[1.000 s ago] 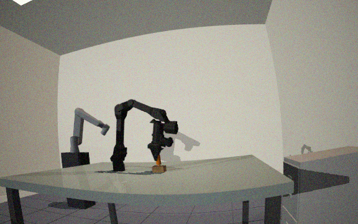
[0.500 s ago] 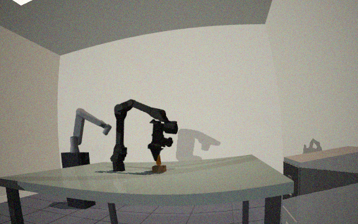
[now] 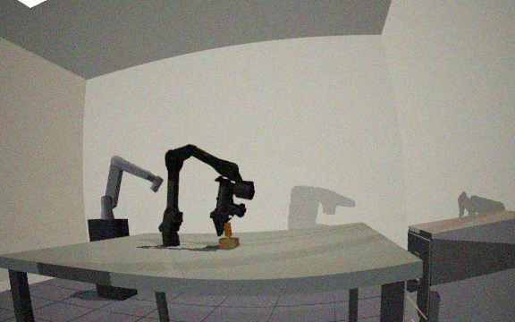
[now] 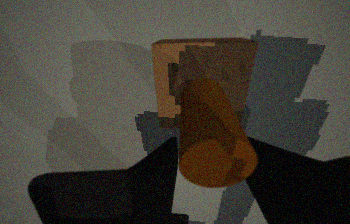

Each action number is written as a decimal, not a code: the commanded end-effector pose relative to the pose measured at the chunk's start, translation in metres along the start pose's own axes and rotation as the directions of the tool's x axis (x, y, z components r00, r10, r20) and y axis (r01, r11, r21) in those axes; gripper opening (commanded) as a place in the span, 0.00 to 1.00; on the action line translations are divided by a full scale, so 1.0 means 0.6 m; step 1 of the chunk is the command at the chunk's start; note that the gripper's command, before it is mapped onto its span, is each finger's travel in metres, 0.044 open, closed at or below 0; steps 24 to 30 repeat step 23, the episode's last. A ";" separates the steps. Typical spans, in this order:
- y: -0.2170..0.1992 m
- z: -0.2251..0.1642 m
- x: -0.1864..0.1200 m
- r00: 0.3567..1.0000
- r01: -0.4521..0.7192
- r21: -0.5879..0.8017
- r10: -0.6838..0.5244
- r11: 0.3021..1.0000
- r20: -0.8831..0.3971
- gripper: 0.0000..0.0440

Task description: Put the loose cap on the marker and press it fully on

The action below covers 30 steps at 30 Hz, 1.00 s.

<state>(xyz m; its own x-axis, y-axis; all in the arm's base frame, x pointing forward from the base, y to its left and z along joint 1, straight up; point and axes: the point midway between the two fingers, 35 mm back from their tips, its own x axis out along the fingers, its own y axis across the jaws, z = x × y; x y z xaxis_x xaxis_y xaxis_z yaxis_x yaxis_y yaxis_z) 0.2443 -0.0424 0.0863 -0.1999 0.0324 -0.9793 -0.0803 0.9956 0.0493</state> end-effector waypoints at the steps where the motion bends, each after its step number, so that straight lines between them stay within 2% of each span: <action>1: 0.004 -0.010 -0.001 1.000 -0.004 -0.013 0.004 1.000 -0.002 0.59; 8: 0.006 -0.015 -0.006 1.000 0.008 -0.032 -0.007 0.999 0.029 0.99; 23: 0.002 -0.009 -0.076 0.985 0.059 -0.052 -0.050 0.997 0.166 1.00; 30: 0.002 -0.009 -0.076 0.985 0.059 -0.052 -0.050 0.997 0.166 1.00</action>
